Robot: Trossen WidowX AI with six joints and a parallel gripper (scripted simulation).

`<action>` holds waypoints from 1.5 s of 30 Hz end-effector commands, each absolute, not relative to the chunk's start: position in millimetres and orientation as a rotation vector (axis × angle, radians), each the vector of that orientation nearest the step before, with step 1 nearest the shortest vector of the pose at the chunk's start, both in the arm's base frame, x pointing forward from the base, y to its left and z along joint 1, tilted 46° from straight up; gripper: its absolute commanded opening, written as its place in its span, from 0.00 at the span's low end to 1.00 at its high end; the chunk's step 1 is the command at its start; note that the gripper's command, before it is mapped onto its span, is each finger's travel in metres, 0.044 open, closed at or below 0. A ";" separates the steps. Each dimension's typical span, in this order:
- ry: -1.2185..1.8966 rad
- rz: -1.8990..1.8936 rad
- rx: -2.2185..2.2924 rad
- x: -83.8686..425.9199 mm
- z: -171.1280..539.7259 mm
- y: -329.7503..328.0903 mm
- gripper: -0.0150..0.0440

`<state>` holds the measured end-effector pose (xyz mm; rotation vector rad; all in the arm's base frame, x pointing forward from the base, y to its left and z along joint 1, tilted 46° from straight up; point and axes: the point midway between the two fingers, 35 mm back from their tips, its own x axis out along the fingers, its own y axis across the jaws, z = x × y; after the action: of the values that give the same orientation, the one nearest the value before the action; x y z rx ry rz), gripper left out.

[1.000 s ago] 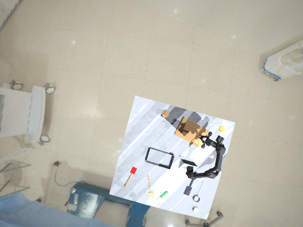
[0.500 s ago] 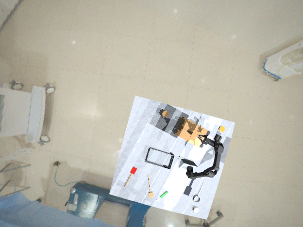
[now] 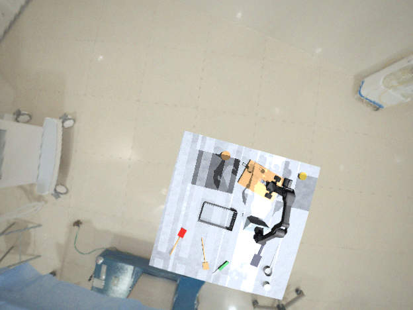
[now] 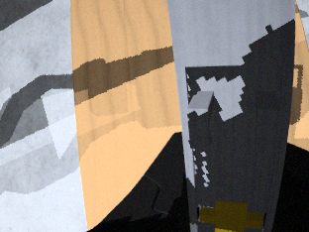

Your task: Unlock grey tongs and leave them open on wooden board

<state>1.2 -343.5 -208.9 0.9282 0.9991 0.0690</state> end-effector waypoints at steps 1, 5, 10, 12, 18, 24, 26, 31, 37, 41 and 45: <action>1.166 0.128 0.912 3.2 -214.7 -342.1 0.00; 1.314 0.180 0.891 4.4 -218.7 -339.5 0.00; 1.474 0.230 0.855 4.8 -221.1 -338.8 0.00; 1.480 0.231 0.853 4.8 -221.2 -338.8 0.00; 1.480 0.231 0.853 4.8 -221.2 -338.8 0.00; 1.481 0.231 0.852 5.0 -222.5 -337.9 0.00; 1.481 0.230 0.852 5.4 -224.5 -336.6 0.00; 1.481 0.227 0.849 6.6 -230.9 -331.8 0.00; 1.481 0.223 0.846 8.1 -238.6 -325.7 0.00; 1.482 0.220 0.844 9.0 -243.6 -321.4 0.00; 1.482 0.218 0.842 10.0 -248.4 -317.1 0.00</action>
<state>9.1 -324.0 -243.6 0.8347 1.4802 0.2161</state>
